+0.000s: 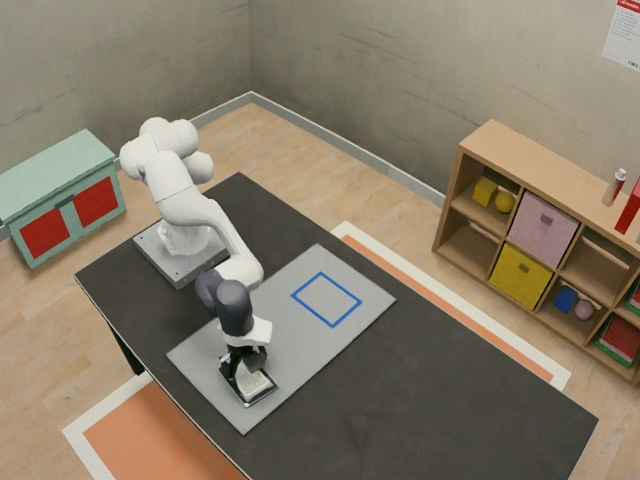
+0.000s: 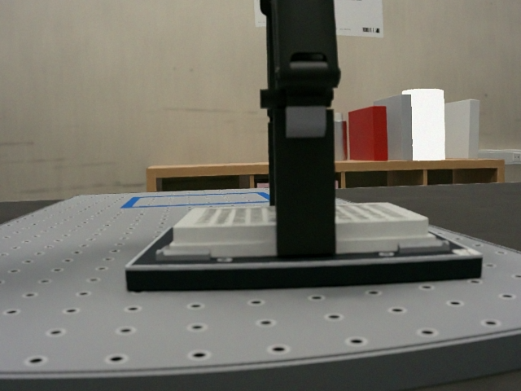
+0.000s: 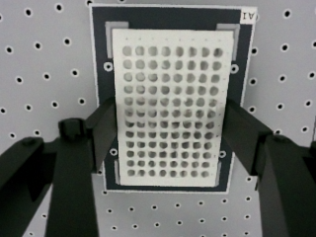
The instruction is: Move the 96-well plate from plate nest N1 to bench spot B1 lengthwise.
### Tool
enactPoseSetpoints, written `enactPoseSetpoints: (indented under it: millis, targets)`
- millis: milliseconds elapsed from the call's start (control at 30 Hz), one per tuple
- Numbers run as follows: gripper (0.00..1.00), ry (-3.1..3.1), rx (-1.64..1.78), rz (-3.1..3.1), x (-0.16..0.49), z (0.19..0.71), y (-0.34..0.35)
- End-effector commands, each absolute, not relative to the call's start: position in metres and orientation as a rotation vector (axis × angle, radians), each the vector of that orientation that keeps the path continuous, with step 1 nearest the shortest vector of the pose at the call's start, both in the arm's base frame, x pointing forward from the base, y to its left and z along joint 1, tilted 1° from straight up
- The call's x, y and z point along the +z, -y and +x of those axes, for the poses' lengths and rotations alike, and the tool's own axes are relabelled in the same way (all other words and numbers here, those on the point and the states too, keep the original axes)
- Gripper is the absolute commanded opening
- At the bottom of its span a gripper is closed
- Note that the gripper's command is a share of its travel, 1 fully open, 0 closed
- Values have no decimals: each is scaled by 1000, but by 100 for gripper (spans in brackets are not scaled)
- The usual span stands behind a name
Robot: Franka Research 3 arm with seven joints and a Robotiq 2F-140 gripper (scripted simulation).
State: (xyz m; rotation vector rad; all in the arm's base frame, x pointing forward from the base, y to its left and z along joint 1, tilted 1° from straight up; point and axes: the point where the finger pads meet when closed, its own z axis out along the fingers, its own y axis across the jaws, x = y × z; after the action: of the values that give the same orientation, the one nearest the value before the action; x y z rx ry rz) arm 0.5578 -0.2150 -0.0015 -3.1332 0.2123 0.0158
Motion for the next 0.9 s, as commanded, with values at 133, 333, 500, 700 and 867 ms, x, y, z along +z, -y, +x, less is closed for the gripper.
enactPoseSetpoints:
  millis: [133, 333, 500, 700, 867]
  targets:
    - [60, -216, 15, -3133, -2, 558, 215]
    - [60, -216, 15, -3133, 5, 558, 215]
    - [60, -216, 15, -3133, 13, 558, 215]
    - [60, -216, 15, -3133, 20, 558, 215]
    - [60, -216, 15, -3133, 28, 558, 215]
